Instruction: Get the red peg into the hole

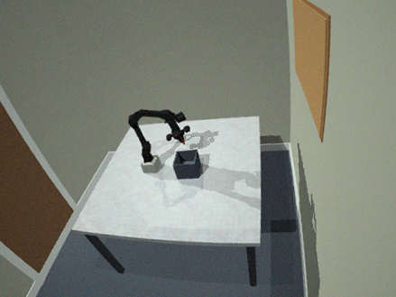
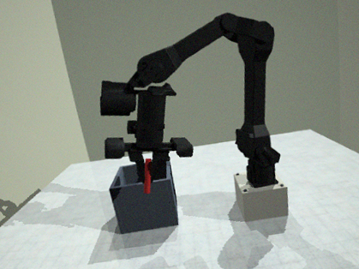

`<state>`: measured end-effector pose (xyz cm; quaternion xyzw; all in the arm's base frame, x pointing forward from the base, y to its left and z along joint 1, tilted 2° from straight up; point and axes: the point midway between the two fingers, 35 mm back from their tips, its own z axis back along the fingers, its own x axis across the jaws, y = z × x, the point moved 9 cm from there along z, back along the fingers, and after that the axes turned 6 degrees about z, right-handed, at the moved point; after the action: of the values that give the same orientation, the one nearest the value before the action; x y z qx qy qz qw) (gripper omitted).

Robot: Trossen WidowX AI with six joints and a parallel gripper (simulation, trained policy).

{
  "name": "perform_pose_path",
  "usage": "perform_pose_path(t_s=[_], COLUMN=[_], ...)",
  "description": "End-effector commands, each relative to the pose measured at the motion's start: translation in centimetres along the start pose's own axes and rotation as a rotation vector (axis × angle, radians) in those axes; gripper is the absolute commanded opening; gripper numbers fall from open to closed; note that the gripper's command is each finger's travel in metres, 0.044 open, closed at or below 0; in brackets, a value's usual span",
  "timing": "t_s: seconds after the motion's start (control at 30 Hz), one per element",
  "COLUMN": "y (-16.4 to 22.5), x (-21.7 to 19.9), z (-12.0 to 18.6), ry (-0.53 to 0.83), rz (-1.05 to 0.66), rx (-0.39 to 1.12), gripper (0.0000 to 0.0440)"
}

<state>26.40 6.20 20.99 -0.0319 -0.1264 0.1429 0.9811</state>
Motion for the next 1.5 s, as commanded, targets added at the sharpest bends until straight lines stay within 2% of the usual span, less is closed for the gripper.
perform_pose_path(t_s=[0.0,0.9,1.47], y=[-1.4,-8.7,-11.8], x=[0.1,-0.8,-1.5], z=[0.7,-0.7,-4.6], ry=[0.0,0.108,0.148], rz=[-0.004,-0.047,-0.061], rx=[-0.022,-0.046,-0.014], gripper=[0.0,0.0,0.0])
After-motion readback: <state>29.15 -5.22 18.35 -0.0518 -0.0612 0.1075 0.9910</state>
